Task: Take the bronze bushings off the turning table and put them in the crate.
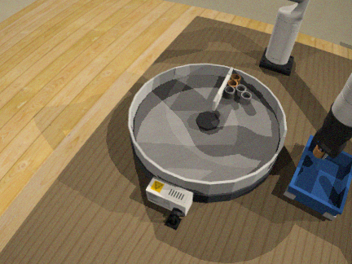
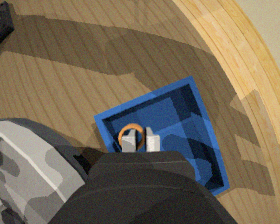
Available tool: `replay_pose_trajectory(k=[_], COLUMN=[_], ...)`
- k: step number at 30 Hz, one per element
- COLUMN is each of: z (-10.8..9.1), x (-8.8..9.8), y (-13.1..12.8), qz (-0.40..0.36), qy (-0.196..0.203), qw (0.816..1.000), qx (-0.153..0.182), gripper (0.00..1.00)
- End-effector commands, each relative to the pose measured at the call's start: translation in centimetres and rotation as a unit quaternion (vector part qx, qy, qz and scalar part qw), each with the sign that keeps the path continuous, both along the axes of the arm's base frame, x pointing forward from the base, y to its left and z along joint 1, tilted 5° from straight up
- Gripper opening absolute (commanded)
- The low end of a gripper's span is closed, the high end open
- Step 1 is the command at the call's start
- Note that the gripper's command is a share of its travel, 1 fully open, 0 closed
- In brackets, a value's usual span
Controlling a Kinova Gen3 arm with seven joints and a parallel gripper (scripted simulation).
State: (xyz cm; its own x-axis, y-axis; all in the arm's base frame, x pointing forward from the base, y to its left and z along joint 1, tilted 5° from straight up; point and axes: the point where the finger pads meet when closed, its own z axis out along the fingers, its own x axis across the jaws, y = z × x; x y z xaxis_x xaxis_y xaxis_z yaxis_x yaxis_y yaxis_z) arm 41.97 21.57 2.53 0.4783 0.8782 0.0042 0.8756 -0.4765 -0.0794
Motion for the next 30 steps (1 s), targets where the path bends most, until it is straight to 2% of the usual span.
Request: replay_pose_trajectory(k=[1,6,18,23,30], z=[0.1,-0.8,-0.8,-1.6,-1.6], x=[0.1,0.0,0.0,-0.1,-0.1], y=[0.0,0.1,0.1,0.1,0.1], qz=[0.000,0.000,0.000,0.000,0.000], qy=[-0.001,-0.001,-0.001,-0.001,-0.001], qw=[1.000,1.000,1.000,1.000,1.000], qx=[0.000,0.000,0.000,0.000,0.000], gripper=[0.00,0.00,0.00,0.00,0.00])
